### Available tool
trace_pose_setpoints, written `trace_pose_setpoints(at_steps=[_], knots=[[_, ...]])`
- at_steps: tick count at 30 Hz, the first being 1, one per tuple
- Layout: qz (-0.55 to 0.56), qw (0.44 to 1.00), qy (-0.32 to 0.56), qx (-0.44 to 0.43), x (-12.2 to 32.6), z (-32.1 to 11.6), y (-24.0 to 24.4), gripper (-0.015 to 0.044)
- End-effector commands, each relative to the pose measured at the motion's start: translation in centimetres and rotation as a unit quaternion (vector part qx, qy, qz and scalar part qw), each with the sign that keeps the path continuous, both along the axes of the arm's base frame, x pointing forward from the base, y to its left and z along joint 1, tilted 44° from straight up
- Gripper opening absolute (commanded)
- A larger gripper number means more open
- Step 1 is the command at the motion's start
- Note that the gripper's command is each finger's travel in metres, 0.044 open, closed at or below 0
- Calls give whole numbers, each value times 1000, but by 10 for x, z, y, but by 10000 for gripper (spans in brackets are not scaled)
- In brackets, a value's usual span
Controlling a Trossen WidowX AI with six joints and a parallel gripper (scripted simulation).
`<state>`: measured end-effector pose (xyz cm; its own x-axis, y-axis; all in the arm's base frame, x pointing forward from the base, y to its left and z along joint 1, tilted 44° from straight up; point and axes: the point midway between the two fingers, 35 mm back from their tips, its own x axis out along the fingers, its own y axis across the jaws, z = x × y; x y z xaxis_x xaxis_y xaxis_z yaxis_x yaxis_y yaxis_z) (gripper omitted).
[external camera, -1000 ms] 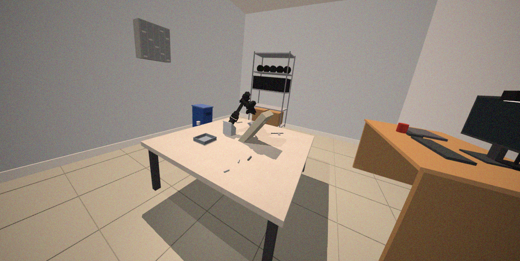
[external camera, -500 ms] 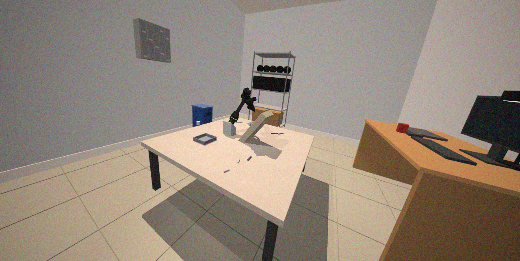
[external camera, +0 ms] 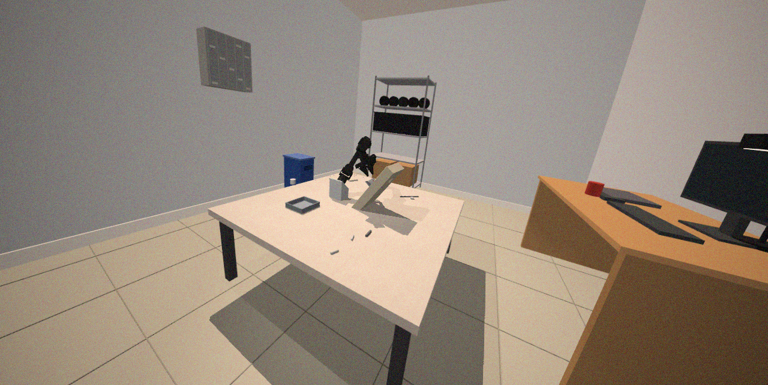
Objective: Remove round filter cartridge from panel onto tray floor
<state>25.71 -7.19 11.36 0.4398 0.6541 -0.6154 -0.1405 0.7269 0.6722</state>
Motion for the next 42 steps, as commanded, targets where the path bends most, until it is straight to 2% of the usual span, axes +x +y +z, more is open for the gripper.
trace_pose_setpoints(at_steps=[1, 29, 31, 41, 42], knots=[[-1, 1000, 10, 3, 1, -6, 5, 305], [0, 1000, 8, 5, 18, -31, 33, 305], [0, 1000, 7, 1, 18, -29, 31, 252], [0, 1000, 7, 1, 18, -29, 31, 186], [0, 1000, 7, 1, 18, -29, 31, 159]])
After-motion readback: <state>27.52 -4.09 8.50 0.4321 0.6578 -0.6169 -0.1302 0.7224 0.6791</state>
